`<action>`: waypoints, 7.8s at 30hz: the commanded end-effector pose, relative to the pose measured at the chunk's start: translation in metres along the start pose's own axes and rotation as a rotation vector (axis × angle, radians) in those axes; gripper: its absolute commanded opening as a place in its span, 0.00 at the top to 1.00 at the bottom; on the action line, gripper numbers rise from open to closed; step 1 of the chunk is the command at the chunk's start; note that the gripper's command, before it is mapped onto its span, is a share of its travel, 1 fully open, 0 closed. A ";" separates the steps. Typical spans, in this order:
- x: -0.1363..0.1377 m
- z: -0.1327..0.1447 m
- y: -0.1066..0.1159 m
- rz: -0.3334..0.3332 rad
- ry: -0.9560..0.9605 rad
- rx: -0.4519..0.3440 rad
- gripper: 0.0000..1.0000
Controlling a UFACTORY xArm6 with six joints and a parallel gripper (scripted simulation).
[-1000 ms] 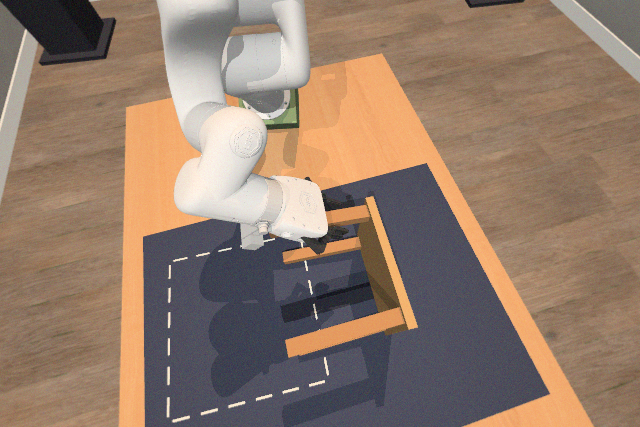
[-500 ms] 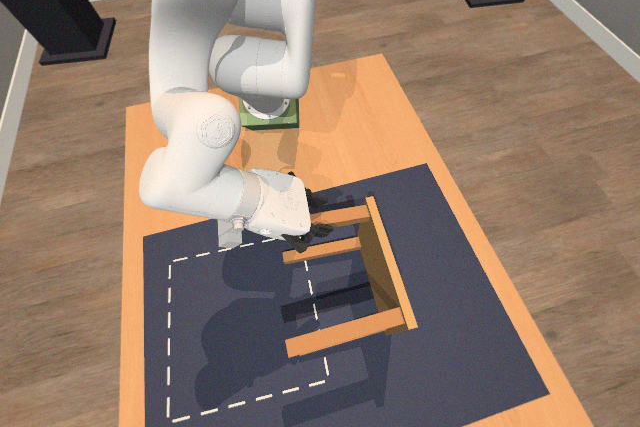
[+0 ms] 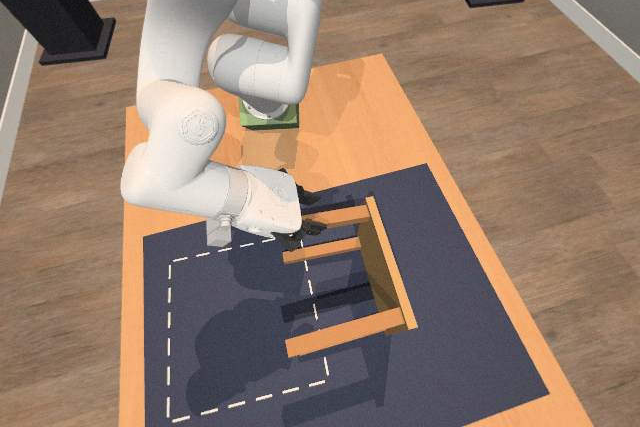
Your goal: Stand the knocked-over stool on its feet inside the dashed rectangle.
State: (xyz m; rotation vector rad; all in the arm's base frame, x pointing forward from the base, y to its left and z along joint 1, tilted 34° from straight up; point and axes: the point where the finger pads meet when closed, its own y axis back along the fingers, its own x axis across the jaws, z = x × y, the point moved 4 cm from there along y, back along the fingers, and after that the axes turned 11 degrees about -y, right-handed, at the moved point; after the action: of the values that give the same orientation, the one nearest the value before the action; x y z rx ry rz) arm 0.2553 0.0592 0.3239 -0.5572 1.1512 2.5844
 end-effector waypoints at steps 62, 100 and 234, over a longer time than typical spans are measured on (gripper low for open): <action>0.015 0.032 0.044 0.156 -0.517 0.247 0.55; -0.066 0.124 -0.064 -0.630 -1.420 0.535 0.55; -0.076 0.098 -0.119 -0.652 -1.461 0.453 0.79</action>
State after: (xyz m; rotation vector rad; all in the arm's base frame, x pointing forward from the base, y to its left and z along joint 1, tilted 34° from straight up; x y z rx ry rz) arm 0.3451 0.2065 0.3365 0.8160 0.7045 1.3758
